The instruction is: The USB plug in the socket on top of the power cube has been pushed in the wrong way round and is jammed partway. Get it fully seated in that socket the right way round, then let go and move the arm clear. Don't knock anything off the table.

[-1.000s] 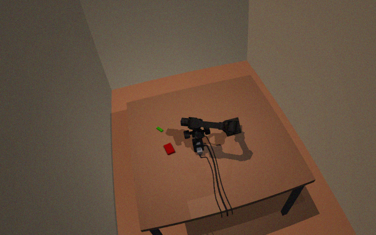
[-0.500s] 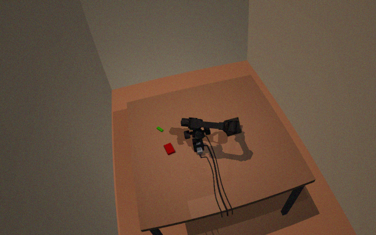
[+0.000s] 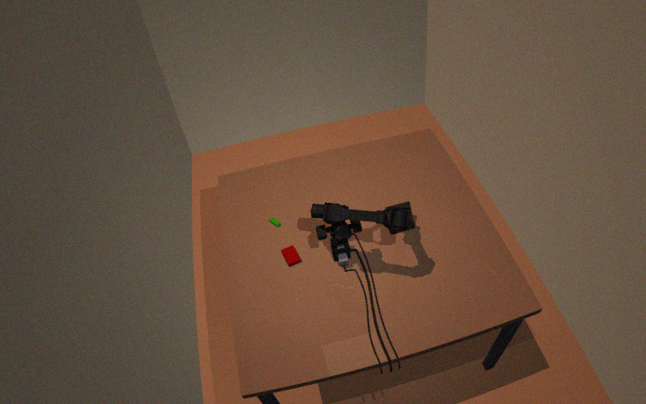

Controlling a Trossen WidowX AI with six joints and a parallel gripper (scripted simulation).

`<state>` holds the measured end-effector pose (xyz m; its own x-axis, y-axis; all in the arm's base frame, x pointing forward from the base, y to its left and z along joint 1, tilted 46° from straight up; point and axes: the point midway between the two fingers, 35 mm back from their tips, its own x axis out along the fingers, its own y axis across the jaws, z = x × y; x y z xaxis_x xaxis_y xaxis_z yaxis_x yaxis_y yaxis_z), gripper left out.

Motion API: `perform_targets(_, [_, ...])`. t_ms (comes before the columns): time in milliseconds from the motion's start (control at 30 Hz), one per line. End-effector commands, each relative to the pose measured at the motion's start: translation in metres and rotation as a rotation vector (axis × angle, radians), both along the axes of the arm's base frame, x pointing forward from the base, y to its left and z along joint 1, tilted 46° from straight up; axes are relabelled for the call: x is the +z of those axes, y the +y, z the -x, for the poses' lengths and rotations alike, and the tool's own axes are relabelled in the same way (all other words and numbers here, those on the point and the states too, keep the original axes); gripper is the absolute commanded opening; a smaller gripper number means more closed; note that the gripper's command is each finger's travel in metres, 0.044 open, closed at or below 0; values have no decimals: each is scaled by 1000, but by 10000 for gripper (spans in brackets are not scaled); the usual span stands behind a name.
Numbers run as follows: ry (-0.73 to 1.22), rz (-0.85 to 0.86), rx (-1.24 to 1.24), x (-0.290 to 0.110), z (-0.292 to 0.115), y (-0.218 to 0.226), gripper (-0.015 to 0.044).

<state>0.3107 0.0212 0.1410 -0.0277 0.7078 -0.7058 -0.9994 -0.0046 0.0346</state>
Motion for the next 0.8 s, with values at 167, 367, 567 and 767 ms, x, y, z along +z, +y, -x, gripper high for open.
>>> perform_targets(167, [1,-4,-3,0,0,2,0])
perform_targets(367, [0,-4,-3,0,0,3,0])
perform_targets(567, [0,-4,-3,0,0,4,0])
perform_targets(767, [0,-4,-3,-1,0,4,0])
